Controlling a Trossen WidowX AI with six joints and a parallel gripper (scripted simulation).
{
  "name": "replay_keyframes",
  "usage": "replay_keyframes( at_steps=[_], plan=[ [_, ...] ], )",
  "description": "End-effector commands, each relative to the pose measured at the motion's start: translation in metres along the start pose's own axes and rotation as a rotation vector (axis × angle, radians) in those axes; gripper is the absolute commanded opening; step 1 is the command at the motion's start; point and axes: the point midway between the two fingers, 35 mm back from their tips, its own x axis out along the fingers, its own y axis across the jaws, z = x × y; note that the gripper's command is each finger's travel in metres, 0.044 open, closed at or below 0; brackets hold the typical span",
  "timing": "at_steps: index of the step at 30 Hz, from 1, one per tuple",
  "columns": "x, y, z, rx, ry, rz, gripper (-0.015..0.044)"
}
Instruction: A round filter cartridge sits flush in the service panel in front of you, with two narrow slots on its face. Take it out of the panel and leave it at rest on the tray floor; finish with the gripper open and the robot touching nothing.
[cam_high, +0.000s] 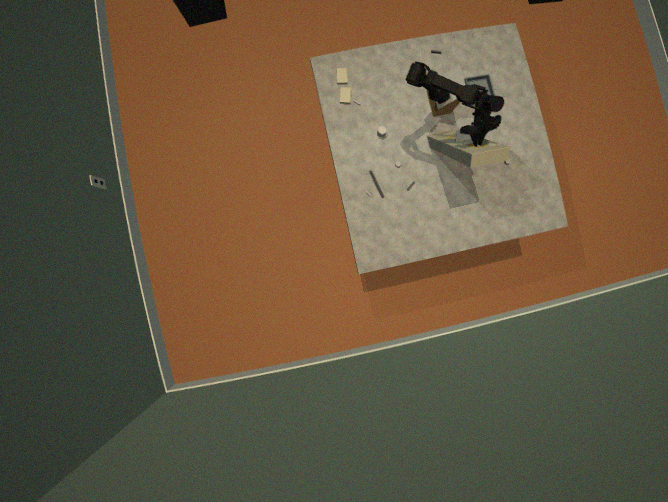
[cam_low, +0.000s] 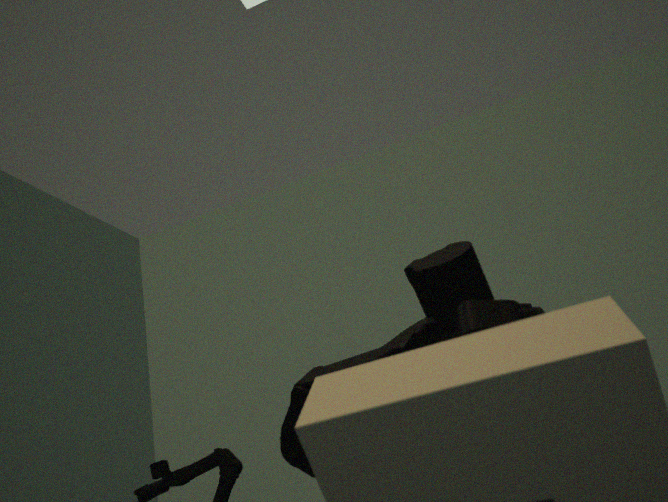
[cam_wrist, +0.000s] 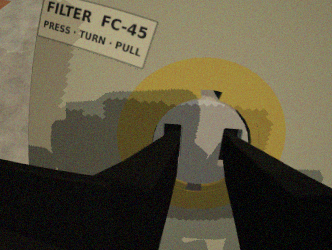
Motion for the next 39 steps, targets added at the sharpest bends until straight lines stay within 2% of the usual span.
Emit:
replay_keyframes(
  at_steps=[1, 23, 32, 34, 39],
  plan=[
    [0.0042, 0.0009, -0.0003, -0.004, 0.0, 0.004, 0.0105],
    [0.0104, 0.0008, -0.0003, -0.004, 0.0, 0.004, 0.0105],
    [0.0068, 0.0003, 0.0001, -0.006, -0.002, -0.005, 0.0045],
    [0.0068, 0.0003, 0.0001, -0.006, -0.002, -0.005, 0.0],
    [0.0089, 0.0005, -0.0001, 0.058, -0.001, -0.001, 0.0]
  ],
)
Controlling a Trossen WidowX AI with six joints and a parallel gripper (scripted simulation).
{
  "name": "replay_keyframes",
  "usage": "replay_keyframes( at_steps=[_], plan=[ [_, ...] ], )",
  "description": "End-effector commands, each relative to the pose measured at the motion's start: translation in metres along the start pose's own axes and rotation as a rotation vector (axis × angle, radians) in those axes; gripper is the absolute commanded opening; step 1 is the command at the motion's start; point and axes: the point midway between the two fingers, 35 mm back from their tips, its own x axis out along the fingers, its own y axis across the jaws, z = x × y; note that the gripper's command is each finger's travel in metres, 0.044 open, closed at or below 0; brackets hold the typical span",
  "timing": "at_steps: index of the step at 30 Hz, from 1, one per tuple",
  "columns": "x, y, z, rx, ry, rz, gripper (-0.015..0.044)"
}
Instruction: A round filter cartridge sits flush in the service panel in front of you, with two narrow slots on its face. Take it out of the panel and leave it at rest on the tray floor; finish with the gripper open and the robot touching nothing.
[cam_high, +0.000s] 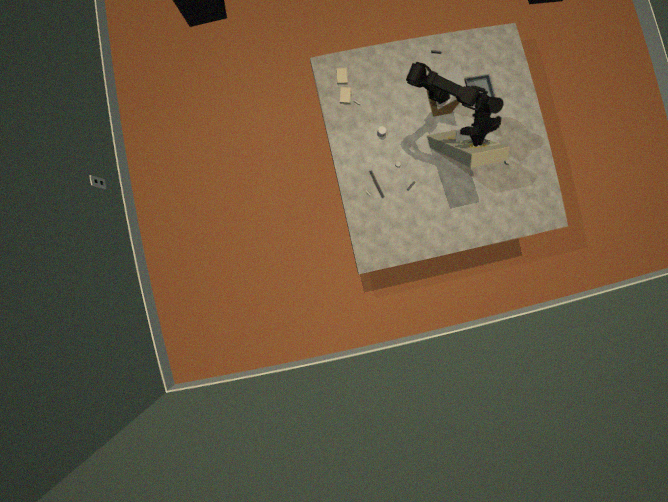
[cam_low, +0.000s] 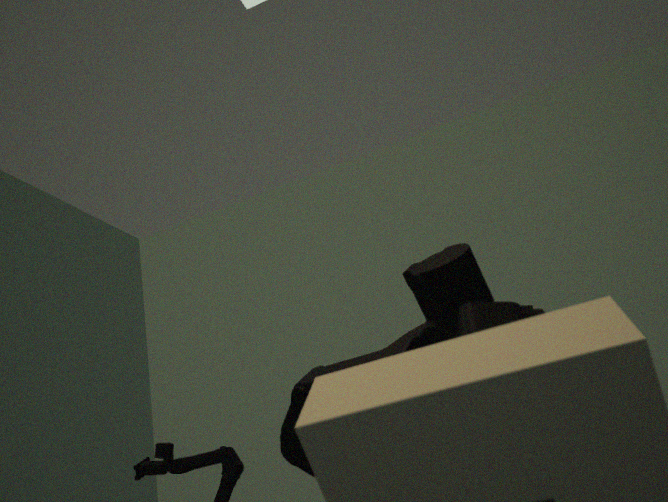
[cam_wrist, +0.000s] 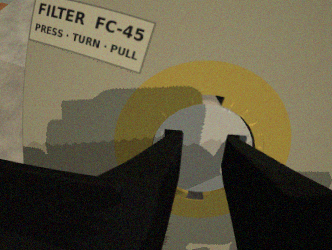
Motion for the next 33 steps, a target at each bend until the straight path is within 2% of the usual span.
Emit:
replay_keyframes(
  at_steps=[1, 33],
  plan=[
    [0.0038, -0.0002, -0.0008, 0.081, 0.004, 0.006, 0.0],
    [0.0093, 0.0, -0.001, 1.19, 0.01, 0.006, 0.0]
  ],
)
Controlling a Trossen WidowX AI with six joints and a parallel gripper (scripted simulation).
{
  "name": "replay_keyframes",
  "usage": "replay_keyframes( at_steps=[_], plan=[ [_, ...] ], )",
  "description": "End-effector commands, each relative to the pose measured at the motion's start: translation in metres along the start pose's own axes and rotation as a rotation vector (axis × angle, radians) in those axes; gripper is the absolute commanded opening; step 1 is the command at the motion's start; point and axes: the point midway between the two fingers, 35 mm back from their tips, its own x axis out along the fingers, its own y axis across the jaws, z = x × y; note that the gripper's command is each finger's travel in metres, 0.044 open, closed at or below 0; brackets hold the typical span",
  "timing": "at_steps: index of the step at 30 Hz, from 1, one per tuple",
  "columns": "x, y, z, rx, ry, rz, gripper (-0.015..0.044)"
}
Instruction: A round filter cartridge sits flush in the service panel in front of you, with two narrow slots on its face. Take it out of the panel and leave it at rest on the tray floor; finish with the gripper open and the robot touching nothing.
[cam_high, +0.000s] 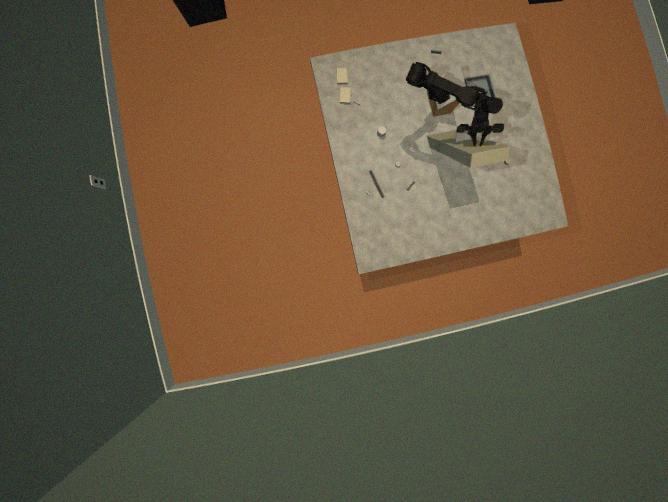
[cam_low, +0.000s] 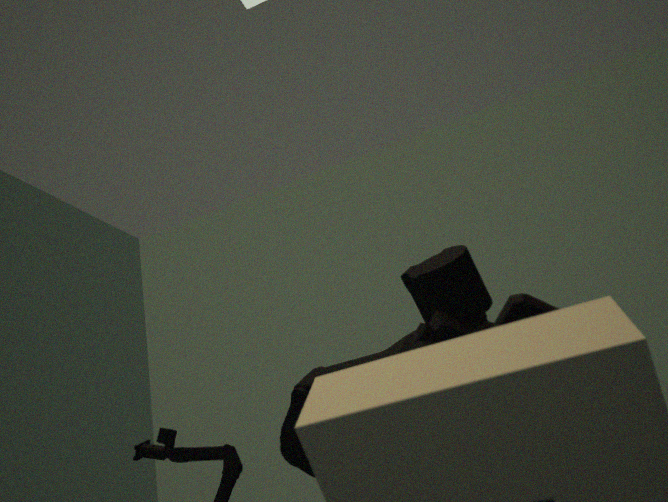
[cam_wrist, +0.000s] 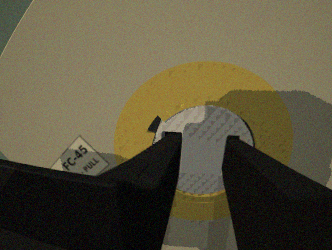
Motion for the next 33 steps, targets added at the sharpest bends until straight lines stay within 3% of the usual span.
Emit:
replay_keyframes(
  at_steps=[1, 17, 33],
  plan=[
    [0.0076, -0.0004, -0.0011, 0.151, 0.018, 0.0, 0.0],
    [0.007, -0.0004, -0.0011, 0.697, 0.017, -0.005, 0.0],
    [0.0078, -0.0004, -0.0011, 0.58, 0.017, -0.004, 0.0]
  ],
)
